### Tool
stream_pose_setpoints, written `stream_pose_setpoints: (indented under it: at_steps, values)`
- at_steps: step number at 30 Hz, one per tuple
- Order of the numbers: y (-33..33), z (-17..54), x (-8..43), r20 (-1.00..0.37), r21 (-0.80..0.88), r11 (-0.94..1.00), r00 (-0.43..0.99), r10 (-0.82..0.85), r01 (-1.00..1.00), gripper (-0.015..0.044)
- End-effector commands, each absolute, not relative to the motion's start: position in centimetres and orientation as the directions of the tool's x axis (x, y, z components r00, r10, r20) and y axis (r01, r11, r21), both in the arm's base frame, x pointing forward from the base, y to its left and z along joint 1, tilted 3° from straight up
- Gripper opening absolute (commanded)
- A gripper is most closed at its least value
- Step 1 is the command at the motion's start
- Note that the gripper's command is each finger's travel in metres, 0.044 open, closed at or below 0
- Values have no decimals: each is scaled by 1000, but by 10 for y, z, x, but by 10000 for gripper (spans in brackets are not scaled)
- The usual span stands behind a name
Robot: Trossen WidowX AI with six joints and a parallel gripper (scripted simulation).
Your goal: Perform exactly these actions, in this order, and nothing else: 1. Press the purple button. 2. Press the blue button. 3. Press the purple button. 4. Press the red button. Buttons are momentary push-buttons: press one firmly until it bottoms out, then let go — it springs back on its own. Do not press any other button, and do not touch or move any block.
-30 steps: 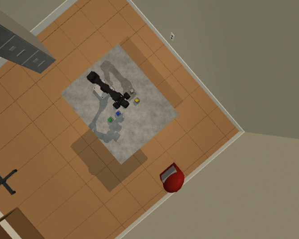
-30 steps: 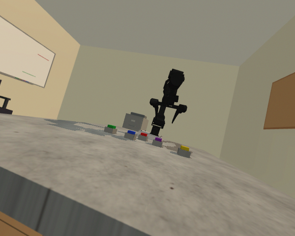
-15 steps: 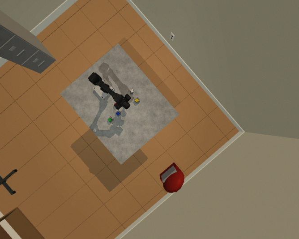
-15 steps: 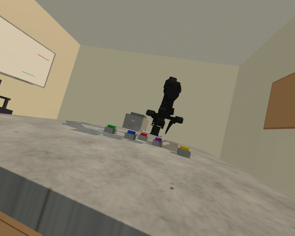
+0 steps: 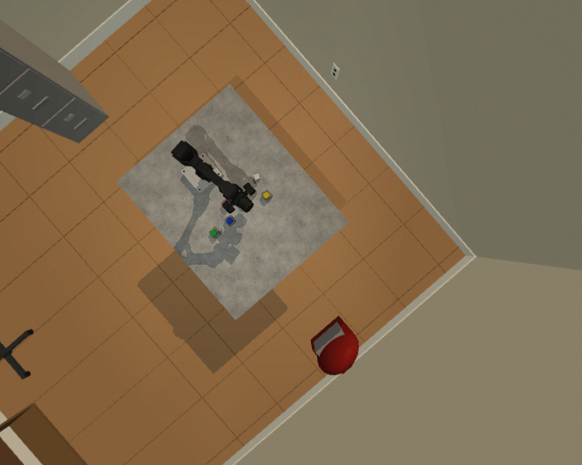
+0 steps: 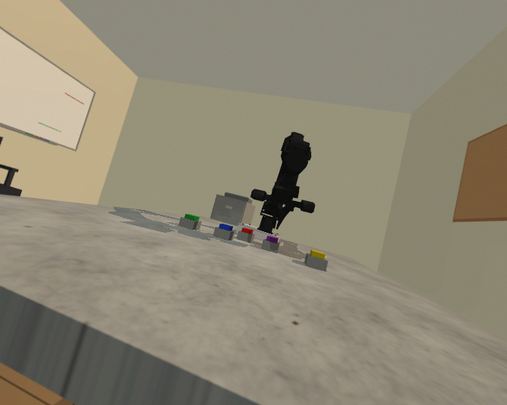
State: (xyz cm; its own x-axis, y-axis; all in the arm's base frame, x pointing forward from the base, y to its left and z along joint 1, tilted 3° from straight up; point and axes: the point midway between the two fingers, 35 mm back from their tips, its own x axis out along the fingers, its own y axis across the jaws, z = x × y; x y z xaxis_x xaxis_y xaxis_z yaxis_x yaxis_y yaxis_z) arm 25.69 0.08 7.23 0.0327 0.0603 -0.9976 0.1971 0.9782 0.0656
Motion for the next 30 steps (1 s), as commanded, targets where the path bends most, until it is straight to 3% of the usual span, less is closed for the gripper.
stream_pose_setpoints:
  at_steps: [1, 30]
  values:
    - [0, 70, 257, -998, 61, 977, 33, 56, 202, 20]
    - [2, 38, 258, -998, 61, 977, 32, 56, 202, 20]
